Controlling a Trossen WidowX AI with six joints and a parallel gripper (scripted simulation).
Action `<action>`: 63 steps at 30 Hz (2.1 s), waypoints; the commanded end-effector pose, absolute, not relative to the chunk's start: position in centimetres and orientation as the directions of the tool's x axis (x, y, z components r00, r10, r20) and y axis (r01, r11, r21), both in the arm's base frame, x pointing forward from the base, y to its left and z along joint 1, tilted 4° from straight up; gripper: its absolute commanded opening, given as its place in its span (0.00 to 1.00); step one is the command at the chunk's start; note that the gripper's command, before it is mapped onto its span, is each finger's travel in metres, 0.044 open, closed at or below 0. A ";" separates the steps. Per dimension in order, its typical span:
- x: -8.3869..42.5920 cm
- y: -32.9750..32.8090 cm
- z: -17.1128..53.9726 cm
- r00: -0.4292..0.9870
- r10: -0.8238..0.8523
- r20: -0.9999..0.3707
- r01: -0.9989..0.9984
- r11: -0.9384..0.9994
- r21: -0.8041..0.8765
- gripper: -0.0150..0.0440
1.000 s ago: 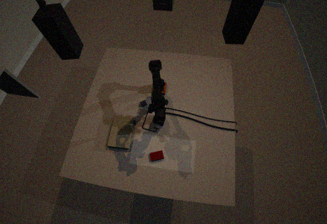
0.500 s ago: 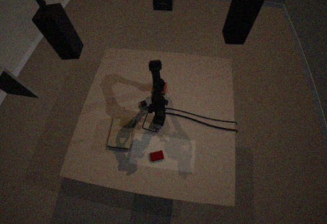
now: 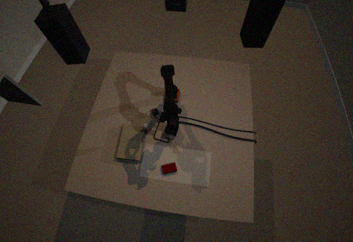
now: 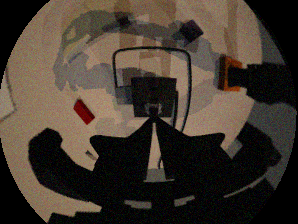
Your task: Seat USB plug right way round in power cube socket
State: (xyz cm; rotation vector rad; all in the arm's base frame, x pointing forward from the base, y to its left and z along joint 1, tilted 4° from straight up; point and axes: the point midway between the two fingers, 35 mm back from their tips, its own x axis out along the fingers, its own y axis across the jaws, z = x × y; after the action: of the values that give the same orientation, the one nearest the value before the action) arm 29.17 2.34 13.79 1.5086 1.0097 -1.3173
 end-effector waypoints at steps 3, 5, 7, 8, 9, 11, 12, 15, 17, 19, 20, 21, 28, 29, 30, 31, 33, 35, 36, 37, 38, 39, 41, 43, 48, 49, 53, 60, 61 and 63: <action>29.2 2.4 13.6 0.110 0.035 -0.993 0.950 -0.296 0.095 0.25; 29.2 2.4 13.6 0.110 0.035 -0.993 0.950 -0.296 0.095 0.25; 29.2 2.4 13.6 0.110 0.035 -0.993 0.950 -0.296 0.095 0.25; 29.2 2.4 13.6 0.110 0.035 -0.993 0.950 -0.296 0.095 0.25; 29.2 2.4 13.6 0.110 0.035 -0.993 0.950 -0.296 0.095 0.25; 29.2 2.4 13.5 0.110 0.035 -0.993 0.950 -0.296 0.095 0.25; 29.2 2.4 13.5 0.110 0.035 -0.993 0.950 -0.296 0.095 0.25; 29.2 2.4 13.5 0.110 0.035 -0.993 0.950 -0.296 0.095 0.25; 29.2 2.4 13.5 0.110 0.035 -0.993 0.950 -0.296 0.095 0.25; 29.2 2.4 13.5 0.110 0.035 -0.993 0.950 -0.296 0.095 0.25; 29.2 2.4 13.4 0.110 0.035 -0.993 0.950 -0.296 0.095 0.25; 29.2 2.4 13.4 0.110 0.035 -0.993 0.950 -0.296 0.095 0.25; 29.2 2.3 13.3 0.110 0.035 -0.993 0.950 -0.296 0.095 0.25; 29.2 2.3 13.3 0.110 0.035 -0.993 0.950 -0.296 0.095 0.25; 29.2 2.3 13.3 0.110 0.035 -0.993 0.950 -0.296 0.095 0.25; 29.2 2.3 13.3 0.110 0.035 -0.993 0.950 -0.296 0.095 0.25; 29.2 2.3 13.3 0.110 0.035 -0.993 0.950 -0.296 0.095 0.25; 29.2 2.3 13.3 0.110 0.035 -0.993 0.950 -0.296 0.095 0.25; 29.2 2.3 13.2 0.110 0.035 -0.993 0.950 -0.296 0.095 0.25; 29.2 2.3 13.2 0.110 0.035 -0.993 0.950 -0.296 0.095 0.25; 29.2 2.3 13.2 0.110 0.035 -0.993 0.950 -0.296 0.095 0.25; 29.2 2.3 13.2 0.110 0.035 -0.993 0.950 -0.296 0.095 0.25; 29.2 2.3 13.2 0.110 0.035 -0.993 0.950 -0.296 0.095 0.25; 29.2 2.3 13.2 0.110 0.035 -0.993 0.950 -0.296 0.095 0.25; 29.2 2.3 13.1 0.110 0.035 -0.993 0.950 -0.296 0.095 0.25; 29.2 2.3 13.1 0.110 0.035 -0.993 0.950 -0.296 0.095 0.25; 29.2 2.3 13.1 0.110 0.035 -0.993 0.950 -0.296 0.095 0.25; 29.2 2.3 13.1 0.110 0.035 -0.993 0.950 -0.296 0.095 0.25; 29.2 2.3 13.1 0.110 0.035 -0.993 0.950 -0.296 0.095 0.25; 29.2 2.3 13.1 0.110 0.035 -0.993 0.950 -0.296 0.095 0.25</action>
State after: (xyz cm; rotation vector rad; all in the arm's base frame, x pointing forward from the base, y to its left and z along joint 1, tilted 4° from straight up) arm 29.21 2.38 13.31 1.5133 1.0128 -1.3155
